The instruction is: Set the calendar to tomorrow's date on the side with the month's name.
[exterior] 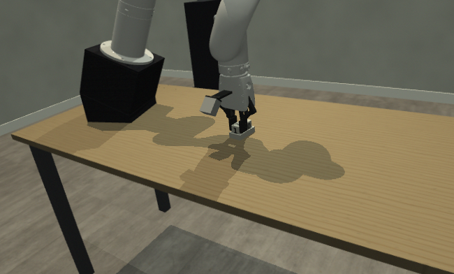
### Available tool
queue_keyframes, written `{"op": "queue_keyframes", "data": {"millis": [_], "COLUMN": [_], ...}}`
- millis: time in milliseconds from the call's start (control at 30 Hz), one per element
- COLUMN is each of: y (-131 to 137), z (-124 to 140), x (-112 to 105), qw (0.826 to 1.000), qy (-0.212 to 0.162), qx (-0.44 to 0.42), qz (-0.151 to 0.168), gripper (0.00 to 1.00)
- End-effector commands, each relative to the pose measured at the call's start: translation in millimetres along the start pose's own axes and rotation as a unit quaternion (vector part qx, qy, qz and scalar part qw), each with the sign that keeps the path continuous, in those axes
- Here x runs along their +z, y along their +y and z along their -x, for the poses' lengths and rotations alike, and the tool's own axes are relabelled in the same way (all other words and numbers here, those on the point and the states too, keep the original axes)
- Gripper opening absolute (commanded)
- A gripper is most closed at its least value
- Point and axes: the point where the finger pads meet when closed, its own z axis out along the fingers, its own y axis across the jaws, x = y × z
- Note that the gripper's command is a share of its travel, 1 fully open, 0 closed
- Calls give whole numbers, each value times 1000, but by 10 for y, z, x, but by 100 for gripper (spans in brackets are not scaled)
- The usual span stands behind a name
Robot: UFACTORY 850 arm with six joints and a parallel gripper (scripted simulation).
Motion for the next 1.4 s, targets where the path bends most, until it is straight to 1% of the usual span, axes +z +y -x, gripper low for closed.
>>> {"op": "queue_keyframes", "data": {"millis": [0, 167, 200, 267, 300, 367, 400, 467, 500, 633, 667, 1133, 1233, 1367], "y": [-5, -5, -5, -5, -5, -5, -5, -5, -5, -5, -5, -5, -5, -5], "z": [0, 0, 0, 0, 0, 0, 0, 0, 0, 0, 0, 0, 0, 0], "x": [-3, -3, -3, -3, -3, -3, -3, -3, -3, -3, -3, -23, -92, -269], "qw": [1000, 1000, 1000, 1000, 1000, 1000, 1000, 1000, 1000, 1000, 1000, 1000, 1000, 1000], "qy": [0, 0, 0, 0, 0, 0, 0, 0, 0, 0, 0, 0, 0, 0], "qx": [0, 0, 0, 0, 0, 0, 0, 0, 0, 0, 0, 0, 0, 0], "qz": [0, 0, 0, 0, 0, 0, 0, 0, 0, 0, 0, 0, 0, 0], "gripper": [27, 27, 31, 31, 35, 35, 39, 39, 43, 43, 47, 47, 47, 47]}}
